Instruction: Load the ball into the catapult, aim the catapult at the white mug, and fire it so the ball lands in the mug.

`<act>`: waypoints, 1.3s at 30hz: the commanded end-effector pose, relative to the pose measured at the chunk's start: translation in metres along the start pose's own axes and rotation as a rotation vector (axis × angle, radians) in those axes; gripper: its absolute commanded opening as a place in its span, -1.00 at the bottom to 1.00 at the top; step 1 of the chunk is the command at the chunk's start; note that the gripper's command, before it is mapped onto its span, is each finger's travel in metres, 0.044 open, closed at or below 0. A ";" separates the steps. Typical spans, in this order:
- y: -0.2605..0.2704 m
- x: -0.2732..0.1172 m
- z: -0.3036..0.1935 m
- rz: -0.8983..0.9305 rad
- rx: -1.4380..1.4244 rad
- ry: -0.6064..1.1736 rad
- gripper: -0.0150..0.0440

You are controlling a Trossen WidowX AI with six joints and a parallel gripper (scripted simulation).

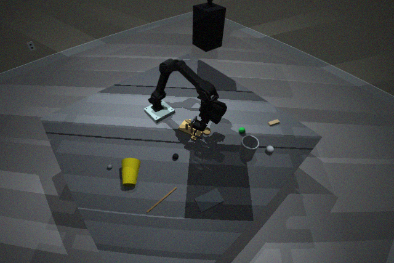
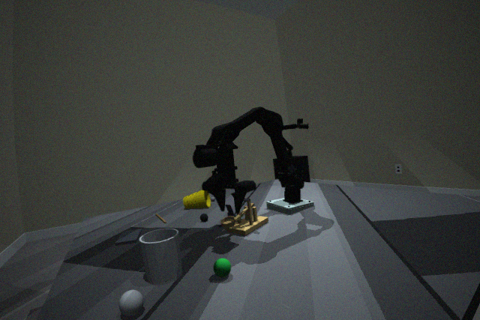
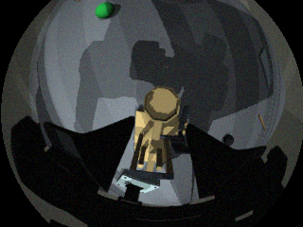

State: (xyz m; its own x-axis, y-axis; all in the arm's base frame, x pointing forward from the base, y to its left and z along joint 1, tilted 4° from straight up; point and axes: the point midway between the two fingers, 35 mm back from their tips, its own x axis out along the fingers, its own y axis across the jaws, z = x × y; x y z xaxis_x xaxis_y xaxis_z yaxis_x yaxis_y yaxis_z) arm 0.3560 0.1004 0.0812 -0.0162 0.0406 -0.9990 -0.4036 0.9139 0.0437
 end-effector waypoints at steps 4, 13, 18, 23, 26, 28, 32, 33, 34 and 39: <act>-0.001 -0.046 0.006 0.000 0.000 0.000 1.00; -0.002 -0.081 -0.006 -0.002 0.005 -0.010 1.00; -0.002 -0.073 -0.050 0.001 0.009 0.005 1.00; 0.000 -0.057 -0.098 0.005 0.013 0.020 1.00; 0.001 -0.051 -0.112 0.007 0.014 0.024 1.00; 0.001 -0.051 -0.112 0.007 0.014 0.024 1.00; 0.001 -0.034 -0.111 0.007 0.014 0.024 1.00; 0.001 -0.021 -0.112 0.007 0.014 0.024 1.00; 0.001 -0.012 -0.112 0.007 0.014 0.024 1.00; 0.002 -0.004 -0.113 0.007 0.014 0.024 1.00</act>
State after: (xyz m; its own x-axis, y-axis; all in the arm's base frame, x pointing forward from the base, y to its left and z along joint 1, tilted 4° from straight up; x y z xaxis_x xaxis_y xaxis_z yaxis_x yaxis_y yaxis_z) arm 0.2519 0.0556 0.0916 -0.0438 0.0355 -0.9984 -0.3895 0.9197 0.0498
